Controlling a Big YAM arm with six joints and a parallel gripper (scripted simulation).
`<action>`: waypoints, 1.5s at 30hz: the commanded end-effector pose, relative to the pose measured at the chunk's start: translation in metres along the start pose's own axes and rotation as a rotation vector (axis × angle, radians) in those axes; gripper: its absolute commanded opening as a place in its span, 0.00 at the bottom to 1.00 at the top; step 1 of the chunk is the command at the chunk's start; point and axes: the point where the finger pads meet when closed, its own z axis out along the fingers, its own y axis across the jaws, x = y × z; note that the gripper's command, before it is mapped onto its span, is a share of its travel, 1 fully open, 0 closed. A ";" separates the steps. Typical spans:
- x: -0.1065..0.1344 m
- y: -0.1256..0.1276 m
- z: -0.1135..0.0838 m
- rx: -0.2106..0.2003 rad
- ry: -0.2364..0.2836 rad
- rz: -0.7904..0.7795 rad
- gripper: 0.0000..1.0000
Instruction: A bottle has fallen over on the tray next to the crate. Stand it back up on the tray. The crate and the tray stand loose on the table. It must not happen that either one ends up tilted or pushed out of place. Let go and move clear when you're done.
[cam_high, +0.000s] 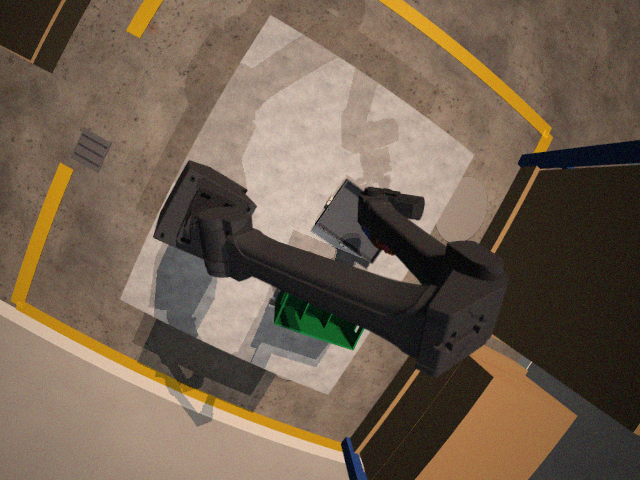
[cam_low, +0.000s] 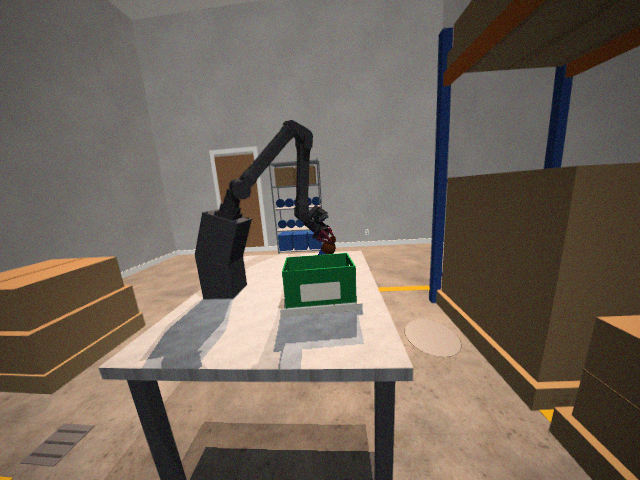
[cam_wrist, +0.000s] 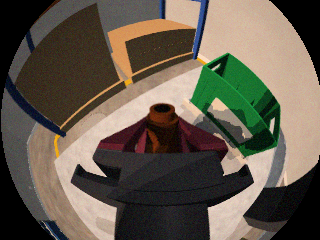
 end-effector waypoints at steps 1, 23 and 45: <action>0.002 0.004 -0.005 -0.016 -0.009 0.006 0.00; 0.002 0.004 -0.005 -0.016 -0.009 0.006 0.00; 0.003 0.011 -0.004 -0.027 -0.077 0.008 0.00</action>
